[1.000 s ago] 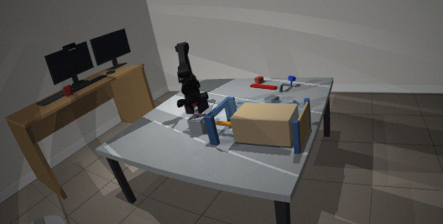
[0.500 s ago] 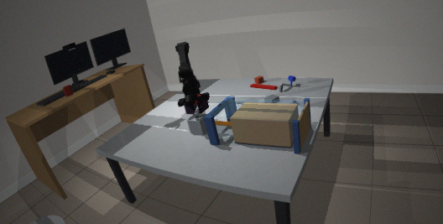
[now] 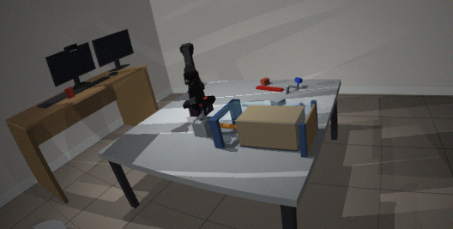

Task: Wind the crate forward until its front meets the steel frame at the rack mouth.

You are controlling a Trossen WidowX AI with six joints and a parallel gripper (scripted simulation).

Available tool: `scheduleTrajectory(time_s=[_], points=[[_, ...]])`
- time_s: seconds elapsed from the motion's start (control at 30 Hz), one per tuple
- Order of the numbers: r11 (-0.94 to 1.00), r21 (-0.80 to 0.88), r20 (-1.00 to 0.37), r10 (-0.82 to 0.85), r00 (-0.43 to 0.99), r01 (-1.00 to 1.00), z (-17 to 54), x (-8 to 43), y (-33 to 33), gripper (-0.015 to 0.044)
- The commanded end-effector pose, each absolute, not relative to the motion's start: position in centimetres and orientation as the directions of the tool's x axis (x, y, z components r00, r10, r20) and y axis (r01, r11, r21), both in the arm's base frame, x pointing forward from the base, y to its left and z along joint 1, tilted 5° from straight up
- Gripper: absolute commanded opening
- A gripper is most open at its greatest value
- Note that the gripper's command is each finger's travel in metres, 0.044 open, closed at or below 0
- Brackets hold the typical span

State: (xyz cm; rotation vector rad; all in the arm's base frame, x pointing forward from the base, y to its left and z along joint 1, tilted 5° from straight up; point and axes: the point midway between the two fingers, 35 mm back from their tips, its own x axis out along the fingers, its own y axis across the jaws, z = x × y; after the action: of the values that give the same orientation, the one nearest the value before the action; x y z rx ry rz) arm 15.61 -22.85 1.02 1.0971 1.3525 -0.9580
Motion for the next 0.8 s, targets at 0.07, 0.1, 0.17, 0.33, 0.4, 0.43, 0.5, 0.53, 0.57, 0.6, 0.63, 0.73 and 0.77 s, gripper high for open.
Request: scheduleTrajectory(time_s=[0.07,0.1,0.17,0.33,0.4,0.43,0.5,0.53,0.57,0.6,0.63,0.73,0.77], points=[[0.233,0.043,-0.996,0.087,0.024,0.972,0.7,15.6,-22.8,0.0],[0.234,0.044,-0.996,0.087,0.024,0.971,0.6,15.6,-22.8,0.0],[0.235,0.043,-0.996,0.086,0.024,0.971,0.5,15.6,-22.8,0.0],[0.264,0.045,-0.996,0.088,0.022,0.964,0.3,15.5,-22.9,0.0],[0.275,0.045,-0.996,0.089,0.022,0.96,0.2,15.5,-22.9,0.0],[0.276,0.045,-0.996,0.089,0.022,0.96,0.1,15.5,-22.9,0.0],[0.276,0.045,-0.996,0.089,0.022,0.96,0.1,15.5,-22.9,0.0],[0.277,0.045,-0.996,0.089,0.022,0.96,0.0,15.4,-22.9,0.0],[0.277,0.045,-0.996,0.089,0.022,0.96,0.0,15.4,-22.8,0.0],[0.277,0.045,-0.996,0.089,0.022,0.96,-0.1,15.4,-22.8,0.0],[0.277,0.045,-0.996,0.089,0.022,0.96,-0.1,15.4,-22.8,0.0],[0.24,0.044,-0.996,0.087,0.023,0.97,-0.1,15.5,-22.8,0.0],[0.235,0.043,-0.996,0.087,0.024,0.971,-0.1,15.6,-22.7,0.0]])
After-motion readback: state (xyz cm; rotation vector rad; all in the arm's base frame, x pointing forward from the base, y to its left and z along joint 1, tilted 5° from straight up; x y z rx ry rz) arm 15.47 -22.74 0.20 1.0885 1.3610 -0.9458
